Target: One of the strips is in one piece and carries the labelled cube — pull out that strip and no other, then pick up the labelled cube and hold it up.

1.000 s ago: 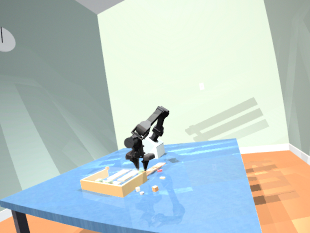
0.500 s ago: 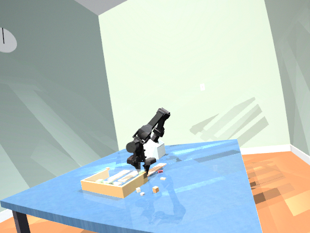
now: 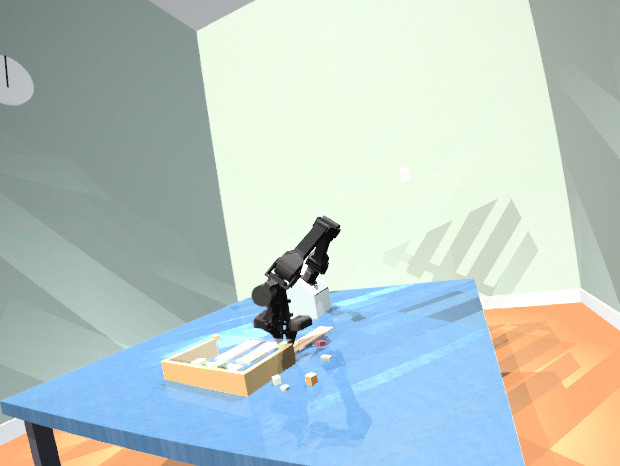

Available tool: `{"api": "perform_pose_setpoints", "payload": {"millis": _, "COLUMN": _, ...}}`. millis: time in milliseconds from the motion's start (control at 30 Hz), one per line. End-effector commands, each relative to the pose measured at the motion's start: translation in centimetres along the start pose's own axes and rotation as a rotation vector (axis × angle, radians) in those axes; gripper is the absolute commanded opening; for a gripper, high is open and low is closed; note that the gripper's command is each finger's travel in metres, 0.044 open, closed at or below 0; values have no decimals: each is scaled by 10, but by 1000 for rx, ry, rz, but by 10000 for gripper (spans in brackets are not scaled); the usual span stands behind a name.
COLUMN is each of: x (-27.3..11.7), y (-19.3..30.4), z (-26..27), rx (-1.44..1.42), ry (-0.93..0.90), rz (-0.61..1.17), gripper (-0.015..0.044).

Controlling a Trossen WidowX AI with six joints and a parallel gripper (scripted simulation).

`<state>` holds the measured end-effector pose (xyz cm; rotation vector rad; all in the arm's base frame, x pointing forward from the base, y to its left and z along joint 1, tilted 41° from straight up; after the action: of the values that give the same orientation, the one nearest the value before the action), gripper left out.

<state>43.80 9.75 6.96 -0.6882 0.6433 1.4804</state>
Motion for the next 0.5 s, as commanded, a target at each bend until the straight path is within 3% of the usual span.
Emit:
{"api": "perform_pose_setpoints", "payload": {"millis": 0, "x": 0, "y": 0, "z": 0, "rx": 0, "ry": 0, "rz": 0, "gripper": 125}}
{"api": "perform_pose_setpoints", "payload": {"millis": 67, "x": 0, "y": 0, "z": 0, "rx": 0, "ry": 0, "rz": 0, "gripper": 111}}
{"api": "perform_pose_setpoints", "payload": {"millis": 200, "x": -2, "y": 2, "z": 0, "rx": 0, "ry": 0, "rz": 0, "gripper": 6}}
{"api": "perform_pose_setpoints", "payload": {"millis": 467, "x": -23, "y": 27, "z": -8, "rx": 4, "ry": 2, "rz": 4, "gripper": 0}}
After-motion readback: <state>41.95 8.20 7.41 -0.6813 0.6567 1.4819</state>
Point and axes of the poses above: the point midway between the two fingers, 35 mm back from their tips, its own x axis out along the fingers, its own z axis across the jaws, y = z × x, the point moved 9 cm from there along -x, back along the fingers, and after that the axes turned 13 degrees about -x, right-handed, at the moved point
